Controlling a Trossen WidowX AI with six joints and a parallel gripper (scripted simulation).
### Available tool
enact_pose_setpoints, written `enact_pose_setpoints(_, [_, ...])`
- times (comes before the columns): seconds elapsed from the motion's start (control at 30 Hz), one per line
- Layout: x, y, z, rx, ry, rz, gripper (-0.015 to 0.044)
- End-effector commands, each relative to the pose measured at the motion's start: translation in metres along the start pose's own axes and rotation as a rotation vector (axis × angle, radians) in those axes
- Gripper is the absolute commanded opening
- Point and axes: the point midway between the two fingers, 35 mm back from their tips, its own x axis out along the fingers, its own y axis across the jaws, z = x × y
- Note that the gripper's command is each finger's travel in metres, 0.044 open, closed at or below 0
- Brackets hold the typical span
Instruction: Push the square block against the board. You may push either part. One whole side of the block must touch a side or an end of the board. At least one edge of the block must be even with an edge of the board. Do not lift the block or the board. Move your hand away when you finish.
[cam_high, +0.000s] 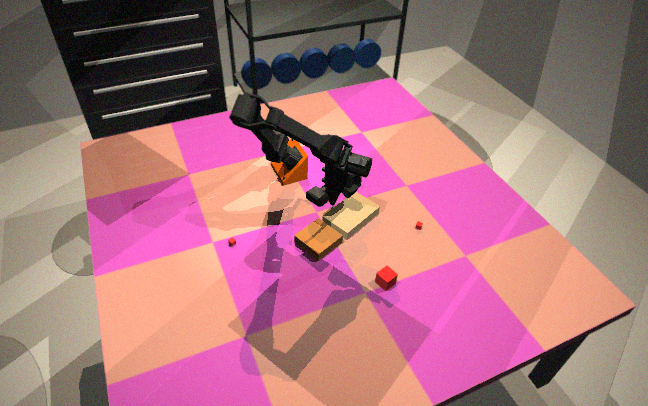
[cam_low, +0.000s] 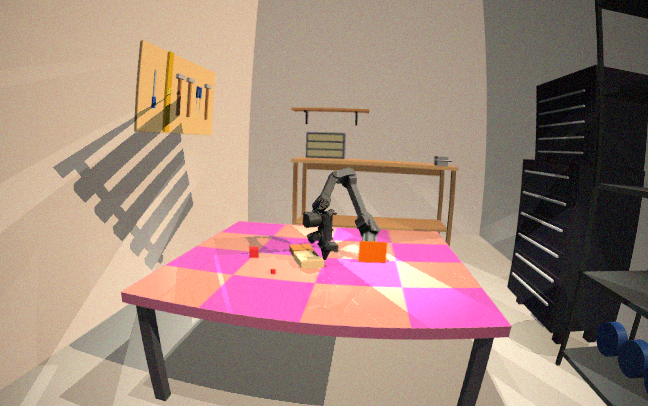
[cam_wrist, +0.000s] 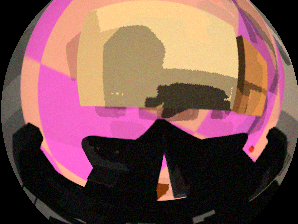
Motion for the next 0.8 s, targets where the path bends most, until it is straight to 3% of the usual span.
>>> enact_pose_setpoints(0.0, [0.0,0.001,-0.007,0.003,0.001,0.004,0.0])
enact_pose_setpoints(0.53, [0.001,0.002,-0.032,0.003,0.002,0.003,0.0])
enact_pose_setpoints(0.7, [-0.051,0.001,-0.028,0.002,0.002,0.005,0.0])
enact_pose_setpoints(0.77, [-0.054,0.001,-0.028,0.002,0.002,0.005,0.0])
